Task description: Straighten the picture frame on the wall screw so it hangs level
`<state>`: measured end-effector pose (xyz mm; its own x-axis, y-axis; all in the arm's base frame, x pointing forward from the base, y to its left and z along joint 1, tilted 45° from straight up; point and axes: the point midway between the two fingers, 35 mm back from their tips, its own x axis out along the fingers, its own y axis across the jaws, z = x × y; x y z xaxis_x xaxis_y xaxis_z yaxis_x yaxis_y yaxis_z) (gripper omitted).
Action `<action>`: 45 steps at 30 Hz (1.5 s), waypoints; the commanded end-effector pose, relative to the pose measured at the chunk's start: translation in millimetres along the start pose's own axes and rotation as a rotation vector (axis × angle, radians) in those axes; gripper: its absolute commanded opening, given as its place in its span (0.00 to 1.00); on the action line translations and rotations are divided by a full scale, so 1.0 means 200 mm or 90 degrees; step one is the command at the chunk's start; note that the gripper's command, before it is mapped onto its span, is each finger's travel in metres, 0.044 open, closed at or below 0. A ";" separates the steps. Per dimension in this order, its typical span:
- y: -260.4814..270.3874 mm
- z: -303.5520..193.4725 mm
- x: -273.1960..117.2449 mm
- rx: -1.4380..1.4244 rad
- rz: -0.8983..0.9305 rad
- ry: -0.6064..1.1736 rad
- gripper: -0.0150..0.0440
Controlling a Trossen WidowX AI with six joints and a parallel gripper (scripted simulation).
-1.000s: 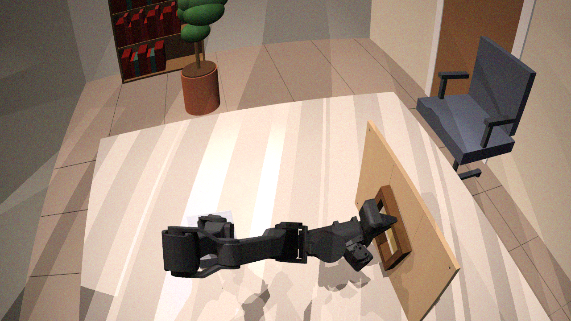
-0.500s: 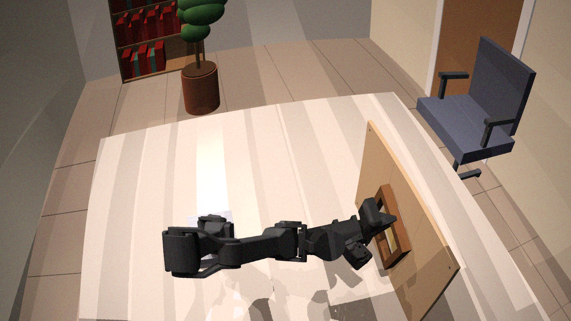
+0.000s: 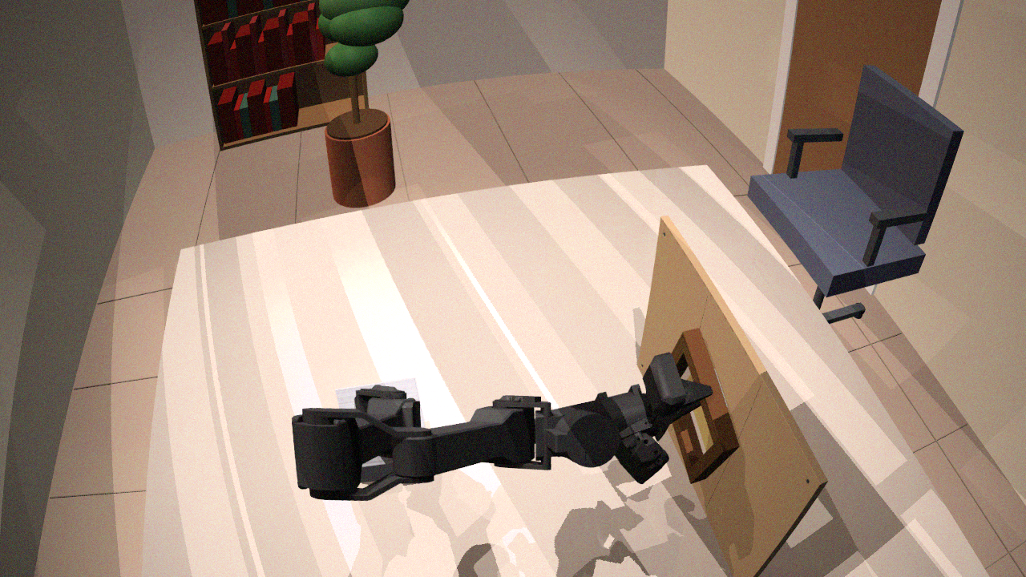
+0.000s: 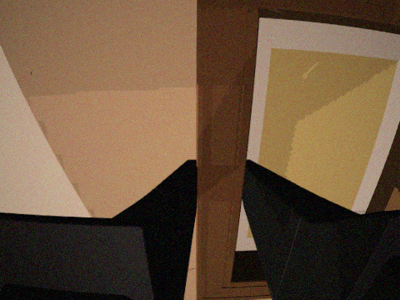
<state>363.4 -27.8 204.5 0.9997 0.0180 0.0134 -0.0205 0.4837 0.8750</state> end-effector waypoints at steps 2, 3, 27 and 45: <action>0.00 0.00 0.00 -0.003 0.004 0.001 0.25; 0.00 0.00 0.00 -0.003 0.004 0.001 0.25; -0.02 0.00 0.00 -0.003 0.001 -0.001 0.25; -0.02 -0.01 0.00 -0.067 0.001 -0.001 0.25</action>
<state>363.9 -28.8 200.2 0.9997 0.0197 0.0143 -0.0228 0.5574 0.8299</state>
